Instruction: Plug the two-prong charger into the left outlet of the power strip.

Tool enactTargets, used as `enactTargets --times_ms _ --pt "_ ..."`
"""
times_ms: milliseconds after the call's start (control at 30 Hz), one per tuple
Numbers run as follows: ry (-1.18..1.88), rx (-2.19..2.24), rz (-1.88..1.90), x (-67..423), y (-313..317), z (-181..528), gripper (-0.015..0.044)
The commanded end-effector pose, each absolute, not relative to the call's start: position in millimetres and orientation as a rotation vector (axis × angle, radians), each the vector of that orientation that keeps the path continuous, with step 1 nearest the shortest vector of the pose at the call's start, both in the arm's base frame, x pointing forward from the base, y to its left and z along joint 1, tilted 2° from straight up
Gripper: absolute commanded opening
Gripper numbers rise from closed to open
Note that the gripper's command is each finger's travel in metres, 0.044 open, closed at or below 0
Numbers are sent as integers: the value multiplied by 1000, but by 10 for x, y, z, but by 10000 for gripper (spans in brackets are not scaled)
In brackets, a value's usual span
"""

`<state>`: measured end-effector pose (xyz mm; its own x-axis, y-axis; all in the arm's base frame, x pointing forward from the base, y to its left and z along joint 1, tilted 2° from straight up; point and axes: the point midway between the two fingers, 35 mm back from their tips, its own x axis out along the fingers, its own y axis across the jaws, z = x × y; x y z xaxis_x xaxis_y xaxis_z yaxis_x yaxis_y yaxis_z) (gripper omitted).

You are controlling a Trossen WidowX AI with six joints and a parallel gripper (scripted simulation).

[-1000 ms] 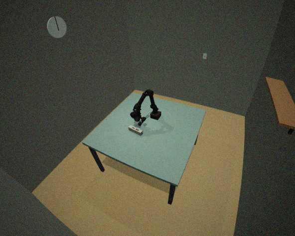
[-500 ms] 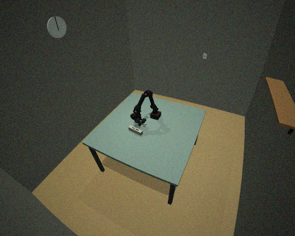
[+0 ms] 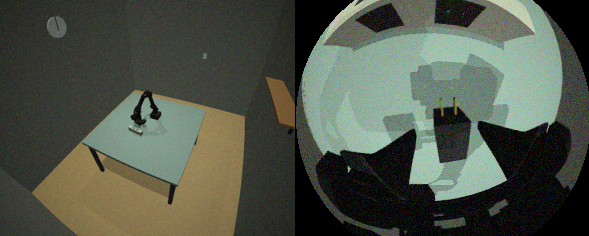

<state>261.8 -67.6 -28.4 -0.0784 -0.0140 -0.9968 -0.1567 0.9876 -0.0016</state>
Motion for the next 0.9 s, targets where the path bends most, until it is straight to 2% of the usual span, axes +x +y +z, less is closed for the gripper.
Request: enactTargets --times_ms 0,267,433,533,867 --pt "1646 -131 119 2620 -676 -280 309" --pt "1646 -131 119 2620 -676 -280 99" --pt "1646 -131 119 2620 -676 -280 65" --pt "1646 -131 119 2624 -677 -234 0" --pt "1649 -136 121 2585 -670 184 0"
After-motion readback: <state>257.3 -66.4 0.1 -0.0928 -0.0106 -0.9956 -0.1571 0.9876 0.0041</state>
